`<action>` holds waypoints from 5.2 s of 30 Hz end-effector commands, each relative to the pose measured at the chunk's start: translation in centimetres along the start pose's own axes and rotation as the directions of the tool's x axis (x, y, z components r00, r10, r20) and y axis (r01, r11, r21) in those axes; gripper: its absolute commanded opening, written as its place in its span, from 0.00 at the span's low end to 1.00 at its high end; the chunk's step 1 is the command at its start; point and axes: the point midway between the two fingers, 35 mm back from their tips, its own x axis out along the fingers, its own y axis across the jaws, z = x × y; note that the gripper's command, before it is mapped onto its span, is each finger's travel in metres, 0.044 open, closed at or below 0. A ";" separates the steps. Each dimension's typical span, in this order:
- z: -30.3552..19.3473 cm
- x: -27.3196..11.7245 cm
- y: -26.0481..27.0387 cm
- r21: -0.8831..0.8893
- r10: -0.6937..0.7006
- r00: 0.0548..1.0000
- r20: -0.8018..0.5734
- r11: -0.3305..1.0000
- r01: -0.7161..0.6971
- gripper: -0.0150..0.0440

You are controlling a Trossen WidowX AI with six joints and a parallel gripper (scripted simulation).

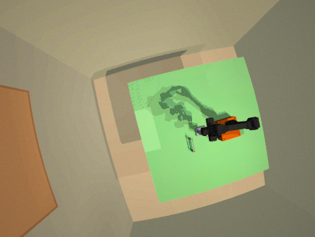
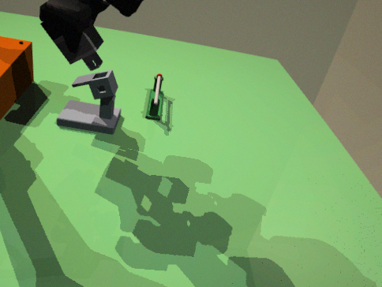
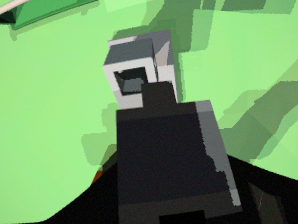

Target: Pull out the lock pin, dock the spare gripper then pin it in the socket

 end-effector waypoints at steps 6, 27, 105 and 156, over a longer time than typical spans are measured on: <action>0.2 -0.8 1.3 -0.012 -0.060 0.993 -0.102 0.998 0.060 0.25; 0.8 -0.4 2.8 -0.053 -0.141 0.957 -0.252 0.990 0.132 0.25; 3.3 4.1 2.3 -0.051 -0.139 0.956 -0.257 0.990 0.131 1.00; -1.6 -4.2 2.8 -0.070 -0.124 0.984 -0.130 0.991 0.115 1.00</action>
